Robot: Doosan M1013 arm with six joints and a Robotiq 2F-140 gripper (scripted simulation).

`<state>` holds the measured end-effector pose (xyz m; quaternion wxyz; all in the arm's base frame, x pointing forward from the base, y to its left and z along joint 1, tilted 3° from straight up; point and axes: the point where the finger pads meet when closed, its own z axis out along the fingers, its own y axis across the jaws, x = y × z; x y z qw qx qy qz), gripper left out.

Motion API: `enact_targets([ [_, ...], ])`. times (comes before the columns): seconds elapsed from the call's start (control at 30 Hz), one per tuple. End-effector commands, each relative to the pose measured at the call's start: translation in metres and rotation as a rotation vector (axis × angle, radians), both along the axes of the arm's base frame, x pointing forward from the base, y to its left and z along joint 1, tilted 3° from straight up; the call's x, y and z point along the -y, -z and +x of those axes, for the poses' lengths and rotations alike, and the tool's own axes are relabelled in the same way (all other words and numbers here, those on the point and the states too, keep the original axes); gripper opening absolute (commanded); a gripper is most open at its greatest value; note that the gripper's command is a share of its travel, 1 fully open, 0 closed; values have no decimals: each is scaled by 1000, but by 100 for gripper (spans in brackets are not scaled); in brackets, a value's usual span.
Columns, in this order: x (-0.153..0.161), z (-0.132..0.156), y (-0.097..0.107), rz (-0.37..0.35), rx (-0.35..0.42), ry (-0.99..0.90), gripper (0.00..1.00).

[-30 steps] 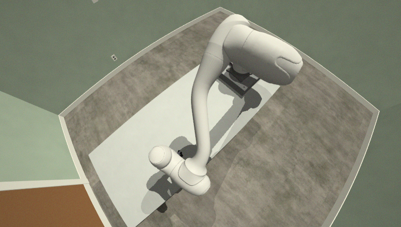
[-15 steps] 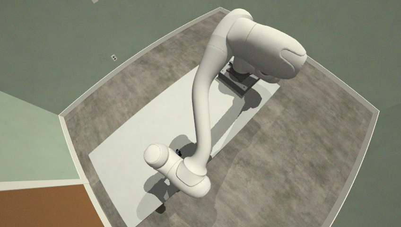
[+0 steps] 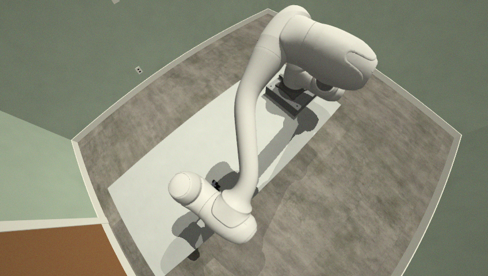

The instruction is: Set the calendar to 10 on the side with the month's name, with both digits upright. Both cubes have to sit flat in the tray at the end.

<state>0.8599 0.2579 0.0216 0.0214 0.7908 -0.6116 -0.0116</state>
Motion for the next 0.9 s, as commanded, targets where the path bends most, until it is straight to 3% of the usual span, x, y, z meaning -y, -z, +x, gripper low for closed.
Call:
enact_targets([
  [0.0, 0, 0, 0, 0, 0, 0, 100],
  [0.87, 0, 0, -6, 0, 0, 0, 100],
])
